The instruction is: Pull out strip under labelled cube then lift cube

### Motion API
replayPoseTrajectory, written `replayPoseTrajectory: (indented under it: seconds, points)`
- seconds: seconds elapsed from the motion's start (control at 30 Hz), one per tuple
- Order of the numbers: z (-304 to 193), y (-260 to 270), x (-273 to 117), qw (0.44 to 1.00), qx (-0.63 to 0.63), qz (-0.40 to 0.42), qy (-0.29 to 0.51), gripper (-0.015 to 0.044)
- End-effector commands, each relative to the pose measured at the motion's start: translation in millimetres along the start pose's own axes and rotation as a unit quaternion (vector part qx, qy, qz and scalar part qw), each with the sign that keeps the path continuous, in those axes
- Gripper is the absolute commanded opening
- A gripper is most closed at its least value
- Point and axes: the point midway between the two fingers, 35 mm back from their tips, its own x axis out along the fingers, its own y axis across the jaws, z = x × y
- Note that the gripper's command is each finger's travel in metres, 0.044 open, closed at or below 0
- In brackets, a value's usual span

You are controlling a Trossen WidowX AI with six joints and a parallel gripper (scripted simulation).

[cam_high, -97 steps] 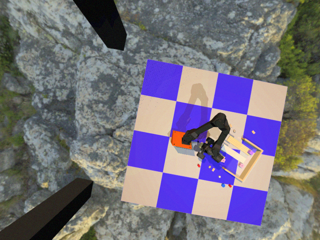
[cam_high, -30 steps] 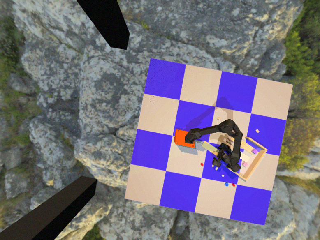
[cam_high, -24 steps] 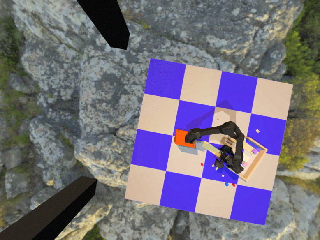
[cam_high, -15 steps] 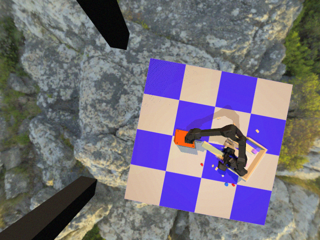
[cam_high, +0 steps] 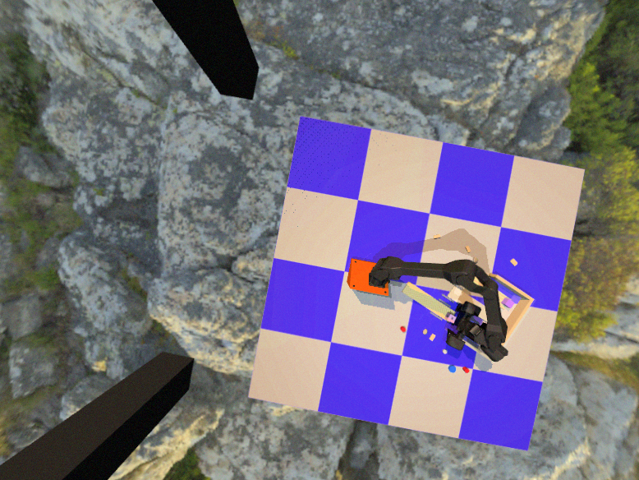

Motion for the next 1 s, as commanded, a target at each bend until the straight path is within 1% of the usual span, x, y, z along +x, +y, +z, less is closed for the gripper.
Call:
replayPoseTrajectory:
  seconds: [0.0,0.23,0.27,0.97]
  points:
    - [12,-2,0,1.0,0.004,0.002,0.001,0.044]
    - [12,-2,9,1.0,0.004,0.002,0.001,0.0256]
    - [12,-2,10,1.0,0.004,0.002,0.001,0.025]
    - [12,-1,45,1.0,0.003,0.003,0.001,0.025]
